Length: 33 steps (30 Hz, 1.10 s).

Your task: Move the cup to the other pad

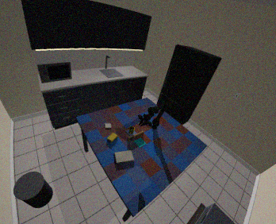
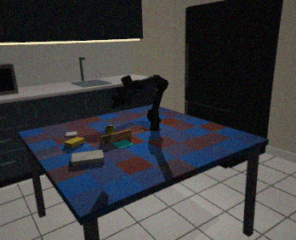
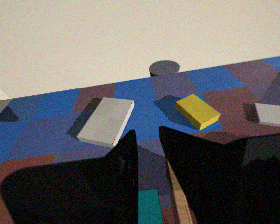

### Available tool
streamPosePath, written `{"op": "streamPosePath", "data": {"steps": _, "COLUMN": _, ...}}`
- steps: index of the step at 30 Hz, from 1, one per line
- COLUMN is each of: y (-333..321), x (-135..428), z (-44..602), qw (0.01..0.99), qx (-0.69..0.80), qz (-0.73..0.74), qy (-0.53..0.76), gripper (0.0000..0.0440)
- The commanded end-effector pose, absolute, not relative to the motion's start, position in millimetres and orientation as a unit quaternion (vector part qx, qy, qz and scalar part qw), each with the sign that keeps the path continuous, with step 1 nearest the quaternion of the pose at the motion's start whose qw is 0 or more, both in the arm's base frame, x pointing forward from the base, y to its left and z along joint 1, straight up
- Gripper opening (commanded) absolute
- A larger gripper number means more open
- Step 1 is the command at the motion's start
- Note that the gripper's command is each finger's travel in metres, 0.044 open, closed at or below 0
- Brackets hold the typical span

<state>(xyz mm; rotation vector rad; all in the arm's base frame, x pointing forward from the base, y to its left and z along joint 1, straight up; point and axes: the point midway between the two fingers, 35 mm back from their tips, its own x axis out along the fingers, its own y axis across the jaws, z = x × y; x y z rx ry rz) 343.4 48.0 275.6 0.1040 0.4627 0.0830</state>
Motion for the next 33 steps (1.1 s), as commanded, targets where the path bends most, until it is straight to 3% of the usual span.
{"op": "streamPosePath", "data": {"steps": 1, "y": 50, "x": 345, "z": 271, "qw": 0.965, "qx": 0.056, "qz": 0.038, "qy": 0.252, "gripper": 0.0096}}
{"op": "streamPosePath", "data": {"steps": 33, "y": 48, "x": 346, "z": 226, "qw": 0.877, "qx": 0.024, "qz": 0.006, "qy": 0.479, "gripper": 0.0133}}
